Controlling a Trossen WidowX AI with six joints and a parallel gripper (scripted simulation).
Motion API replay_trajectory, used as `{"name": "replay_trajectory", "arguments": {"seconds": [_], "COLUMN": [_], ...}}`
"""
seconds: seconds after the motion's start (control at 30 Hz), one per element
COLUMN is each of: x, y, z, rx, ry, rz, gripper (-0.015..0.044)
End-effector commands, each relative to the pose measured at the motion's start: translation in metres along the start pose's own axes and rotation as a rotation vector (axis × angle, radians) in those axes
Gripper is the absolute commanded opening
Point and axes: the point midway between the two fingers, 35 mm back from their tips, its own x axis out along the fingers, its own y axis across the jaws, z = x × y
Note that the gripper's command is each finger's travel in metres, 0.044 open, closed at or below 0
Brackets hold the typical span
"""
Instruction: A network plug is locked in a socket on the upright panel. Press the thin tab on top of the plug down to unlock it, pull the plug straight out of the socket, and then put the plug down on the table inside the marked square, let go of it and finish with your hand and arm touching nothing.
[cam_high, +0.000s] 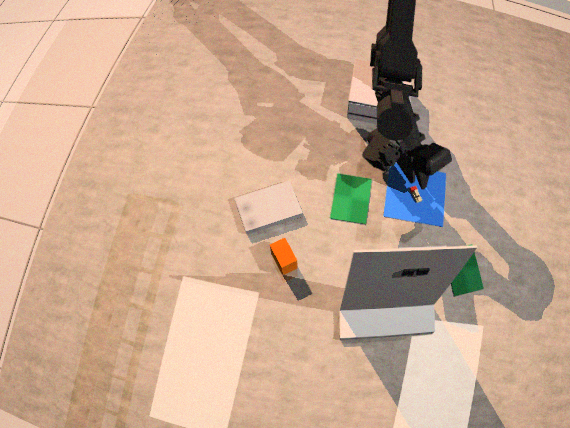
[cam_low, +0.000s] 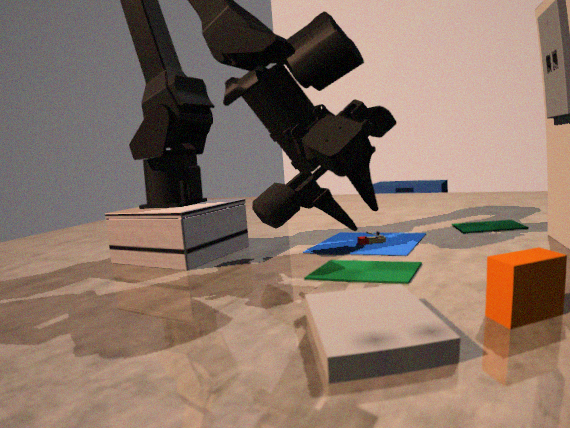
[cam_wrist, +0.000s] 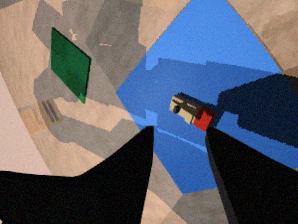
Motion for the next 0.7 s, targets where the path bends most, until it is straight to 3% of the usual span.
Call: {"name": "replay_trajectory", "arguments": {"seconds": [0.0, 0.67], "x": [-0.004, -0.019], "y": [0.004, 0.004], "z": [0.002, 0.001], "rx": [-0.007, -0.005], "ry": [-0.007, -0.007], "rz": [0.013, 0.011], "gripper": [0.0156, 0.0156]}}
